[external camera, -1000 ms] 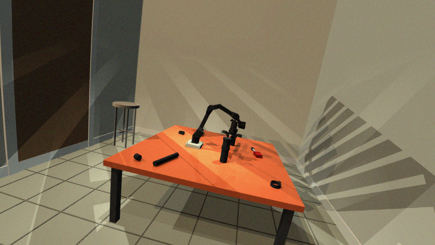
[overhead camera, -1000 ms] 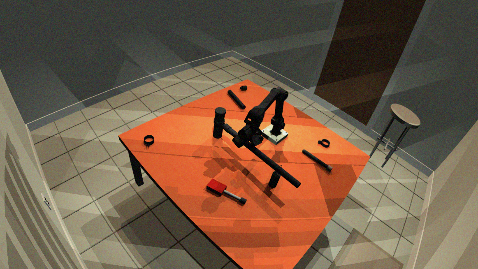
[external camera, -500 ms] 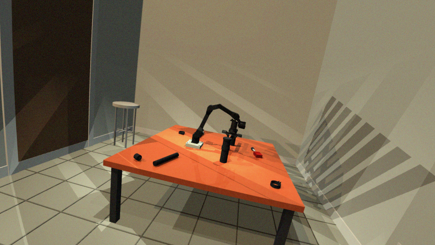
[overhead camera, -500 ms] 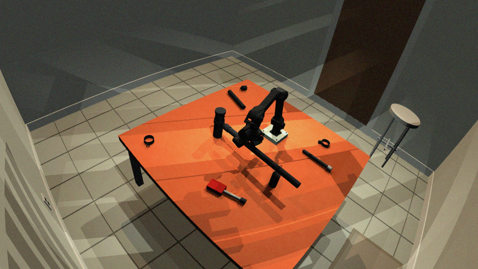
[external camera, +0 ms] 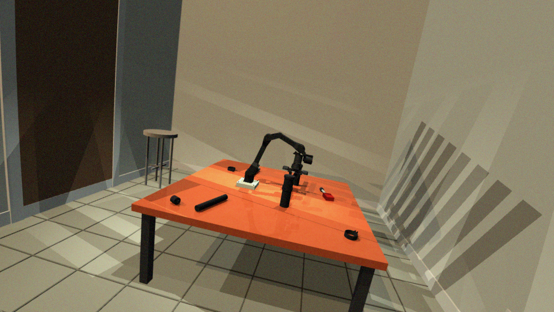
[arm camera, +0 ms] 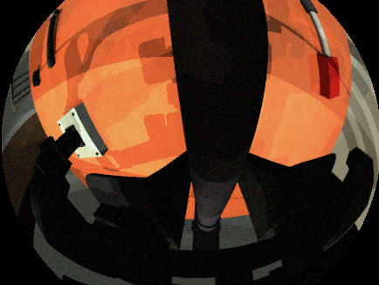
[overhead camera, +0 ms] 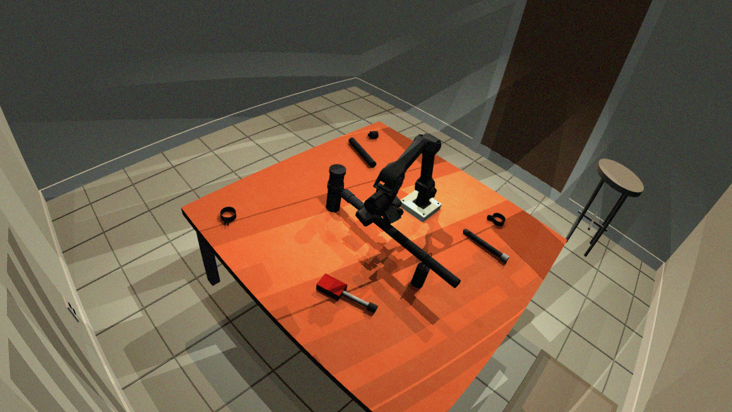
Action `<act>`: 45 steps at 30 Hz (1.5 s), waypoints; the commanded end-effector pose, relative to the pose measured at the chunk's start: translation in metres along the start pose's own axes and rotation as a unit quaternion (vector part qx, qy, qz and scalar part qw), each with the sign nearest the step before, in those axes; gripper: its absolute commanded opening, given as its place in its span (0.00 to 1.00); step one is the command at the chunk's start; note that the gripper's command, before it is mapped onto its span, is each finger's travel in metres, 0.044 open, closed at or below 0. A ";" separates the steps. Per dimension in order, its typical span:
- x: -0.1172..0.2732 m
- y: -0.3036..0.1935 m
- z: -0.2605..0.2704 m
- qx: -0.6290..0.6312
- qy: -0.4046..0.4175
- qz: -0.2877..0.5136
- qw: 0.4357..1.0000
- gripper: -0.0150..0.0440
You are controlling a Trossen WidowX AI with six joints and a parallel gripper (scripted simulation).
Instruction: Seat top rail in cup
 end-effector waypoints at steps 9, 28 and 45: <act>-0.001 -0.011 0.000 0.000 -0.001 0.003 1.000 0.25; -0.004 -0.024 0.000 0.000 -0.001 0.003 1.000 0.25; -0.007 -0.028 0.001 0.001 0.001 -0.003 1.000 0.25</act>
Point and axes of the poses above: the point midway between the two fingers, 35 mm back from their tips, its own x axis back along the fingers, its own z axis across the jaws, y = z × x, the point moved 1 cm from there along x, back along the fingers, and after that the axes turned 2 degrees about x, right-handed, at the moved point
